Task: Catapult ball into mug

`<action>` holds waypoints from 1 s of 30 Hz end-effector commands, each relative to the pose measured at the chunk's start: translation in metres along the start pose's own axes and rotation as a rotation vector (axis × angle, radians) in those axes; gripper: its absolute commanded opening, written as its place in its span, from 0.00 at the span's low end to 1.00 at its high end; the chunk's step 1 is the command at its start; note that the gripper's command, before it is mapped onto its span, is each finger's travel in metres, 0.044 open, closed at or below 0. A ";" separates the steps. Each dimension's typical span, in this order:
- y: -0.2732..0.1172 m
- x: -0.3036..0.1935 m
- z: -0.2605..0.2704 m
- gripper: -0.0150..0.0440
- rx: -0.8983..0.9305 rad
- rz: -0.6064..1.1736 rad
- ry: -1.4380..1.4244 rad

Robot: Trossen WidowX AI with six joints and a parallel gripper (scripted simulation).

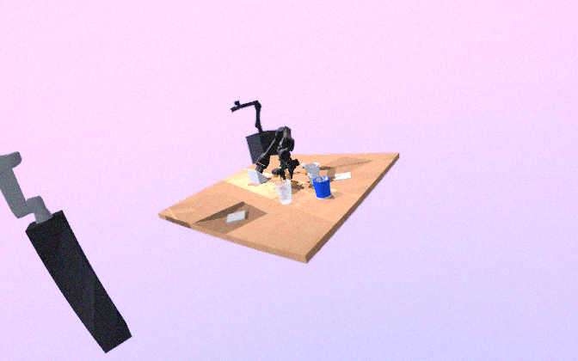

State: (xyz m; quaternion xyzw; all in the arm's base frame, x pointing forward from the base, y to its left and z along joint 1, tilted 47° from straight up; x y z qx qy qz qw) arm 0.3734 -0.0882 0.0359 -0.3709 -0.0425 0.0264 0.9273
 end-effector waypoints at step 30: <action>0.023 0.000 0.001 0.70 0.001 -0.001 0.000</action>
Point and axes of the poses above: the point midway between the two fingers, 35 mm back from their tips, its own y axis out along the fingers, its own z axis across the jaws, x = y × z, the point moved 6 cm from there along -y, back along the fingers, and after that the axes turned 10 degrees about -y, right-handed, at the moved point
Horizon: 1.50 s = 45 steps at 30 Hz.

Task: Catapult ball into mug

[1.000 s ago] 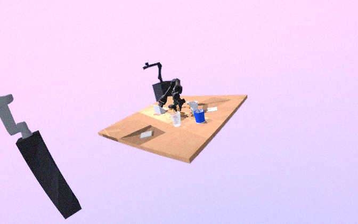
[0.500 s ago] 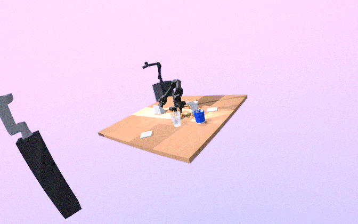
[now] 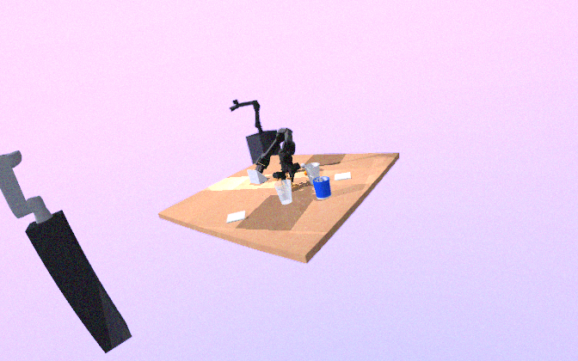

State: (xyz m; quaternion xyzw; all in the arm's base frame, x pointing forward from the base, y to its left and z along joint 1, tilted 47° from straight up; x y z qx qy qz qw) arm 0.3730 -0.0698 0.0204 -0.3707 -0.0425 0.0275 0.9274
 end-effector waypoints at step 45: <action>-0.027 -0.001 -0.001 1.00 -0.001 -0.012 0.004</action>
Point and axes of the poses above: the point midway between the two fingers, 35 mm back from their tips, its own y axis out along the fingers, its own z axis across the jaws, x = y × z, the point moved 6 cm from there along -y, back along the fingers, and after that the axes turned 10 degrees about -y, right-handed, at the moved point
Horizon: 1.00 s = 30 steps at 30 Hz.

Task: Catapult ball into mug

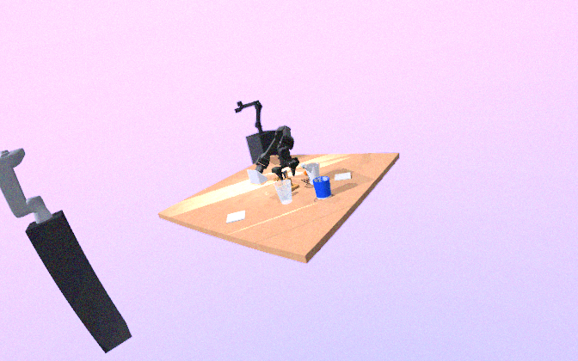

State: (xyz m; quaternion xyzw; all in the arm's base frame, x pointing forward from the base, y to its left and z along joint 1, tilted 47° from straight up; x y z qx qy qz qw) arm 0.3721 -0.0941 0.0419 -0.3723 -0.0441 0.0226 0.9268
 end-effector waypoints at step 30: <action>0.033 -0.001 0.001 0.60 0.002 0.000 -0.001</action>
Point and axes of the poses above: the point midway between the two fingers, 35 mm back from their tips, its own y axis out along the fingers, its own z axis across the jaws, x = y × z, the point moved 6 cm from there along -y, back along the fingers, and after that the axes turned 10 degrees about -y, right-handed, at the moved point
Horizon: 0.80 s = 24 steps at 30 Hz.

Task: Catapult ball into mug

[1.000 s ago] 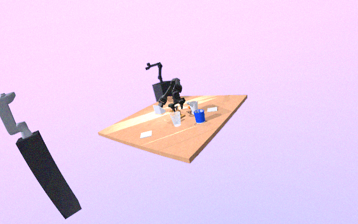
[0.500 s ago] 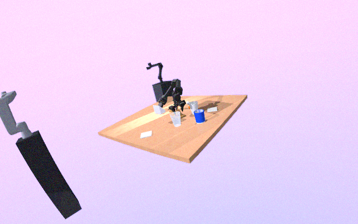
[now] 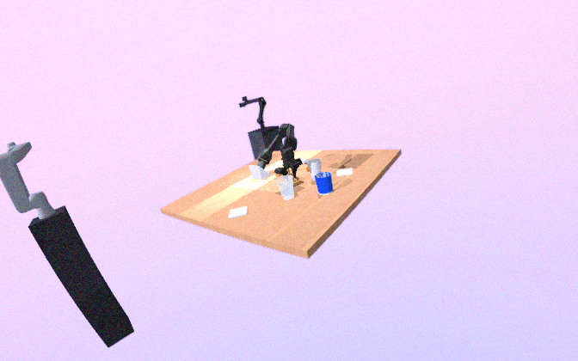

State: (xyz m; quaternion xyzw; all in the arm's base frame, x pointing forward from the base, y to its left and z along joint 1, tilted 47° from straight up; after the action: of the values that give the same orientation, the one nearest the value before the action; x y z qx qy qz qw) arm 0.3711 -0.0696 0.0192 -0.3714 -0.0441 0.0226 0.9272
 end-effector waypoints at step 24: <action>-0.040 0.001 -0.001 0.25 0.000 -0.001 0.005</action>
State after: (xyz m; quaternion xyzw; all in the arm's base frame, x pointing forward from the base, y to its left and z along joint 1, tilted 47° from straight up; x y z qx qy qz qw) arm 0.3722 -0.0988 0.0482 -0.3696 -0.0430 0.0242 0.9279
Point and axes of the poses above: the point midway between the two fingers, 35 mm back from their tips, its own y axis out along the fingers, its own z axis across the jaws, x = y × z, the point moved 6 cm from there along -y, back along the fingers, and after that the axes turned 10 degrees about -y, right-handed, at the moved point
